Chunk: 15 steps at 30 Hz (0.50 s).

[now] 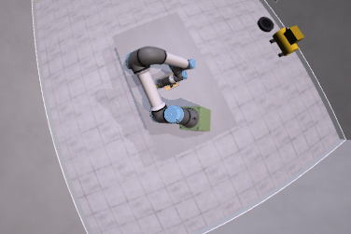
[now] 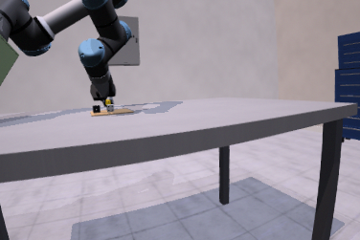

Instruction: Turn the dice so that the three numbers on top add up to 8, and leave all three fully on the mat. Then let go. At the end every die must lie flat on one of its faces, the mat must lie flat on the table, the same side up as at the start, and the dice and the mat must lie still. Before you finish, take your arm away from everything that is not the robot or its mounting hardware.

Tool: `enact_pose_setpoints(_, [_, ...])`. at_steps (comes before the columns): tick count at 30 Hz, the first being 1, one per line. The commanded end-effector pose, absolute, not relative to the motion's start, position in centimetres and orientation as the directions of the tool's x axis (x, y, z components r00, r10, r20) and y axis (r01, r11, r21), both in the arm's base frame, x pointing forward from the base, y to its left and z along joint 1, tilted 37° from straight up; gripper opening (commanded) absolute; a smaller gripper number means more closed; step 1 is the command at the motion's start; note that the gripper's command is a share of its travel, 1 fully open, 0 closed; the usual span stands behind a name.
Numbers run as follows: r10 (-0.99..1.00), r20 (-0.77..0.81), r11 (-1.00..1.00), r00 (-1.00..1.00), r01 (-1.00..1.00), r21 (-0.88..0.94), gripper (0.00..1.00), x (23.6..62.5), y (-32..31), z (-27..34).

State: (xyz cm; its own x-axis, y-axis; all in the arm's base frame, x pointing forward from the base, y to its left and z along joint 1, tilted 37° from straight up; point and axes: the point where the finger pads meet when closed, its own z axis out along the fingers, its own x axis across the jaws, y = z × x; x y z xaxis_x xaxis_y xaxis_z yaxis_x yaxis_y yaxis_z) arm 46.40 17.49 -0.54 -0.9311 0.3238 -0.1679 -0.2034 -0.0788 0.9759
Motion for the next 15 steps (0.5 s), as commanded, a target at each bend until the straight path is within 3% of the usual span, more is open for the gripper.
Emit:
enact_pose_setpoints(1, [0.324,-0.168,-0.079,-0.931,-0.204,0.976,0.49,46.52,17.63,-0.77])
enact_pose_setpoints(15, [0.324,-0.168,-0.079,-0.931,-0.204,0.976,0.49,46.70,17.93,-1.23])
